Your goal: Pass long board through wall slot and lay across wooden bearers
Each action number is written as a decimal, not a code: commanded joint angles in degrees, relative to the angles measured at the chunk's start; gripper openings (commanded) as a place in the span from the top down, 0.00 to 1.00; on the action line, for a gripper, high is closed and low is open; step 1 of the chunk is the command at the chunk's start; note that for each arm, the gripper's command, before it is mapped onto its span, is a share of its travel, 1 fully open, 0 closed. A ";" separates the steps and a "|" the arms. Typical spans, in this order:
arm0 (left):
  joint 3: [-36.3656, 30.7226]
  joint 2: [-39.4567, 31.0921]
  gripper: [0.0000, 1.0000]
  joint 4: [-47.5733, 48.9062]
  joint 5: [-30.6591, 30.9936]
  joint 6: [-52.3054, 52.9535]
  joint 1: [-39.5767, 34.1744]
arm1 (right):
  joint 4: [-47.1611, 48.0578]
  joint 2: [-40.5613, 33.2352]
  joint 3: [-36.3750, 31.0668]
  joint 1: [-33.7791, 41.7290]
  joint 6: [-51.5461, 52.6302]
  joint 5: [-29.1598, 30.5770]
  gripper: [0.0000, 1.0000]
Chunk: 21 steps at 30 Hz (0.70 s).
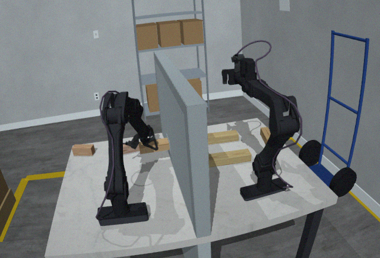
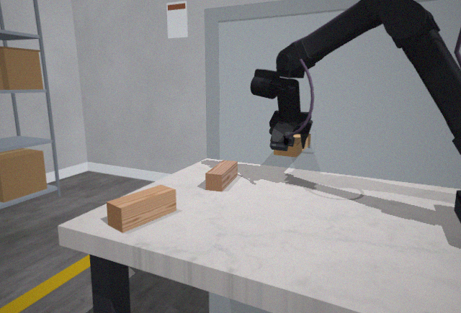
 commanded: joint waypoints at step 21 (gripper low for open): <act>1.34 -4.25 1.00 3.30 2.50 0.24 0.18 | 0.16 -1.33 2.17 -0.48 -0.73 0.82 0.00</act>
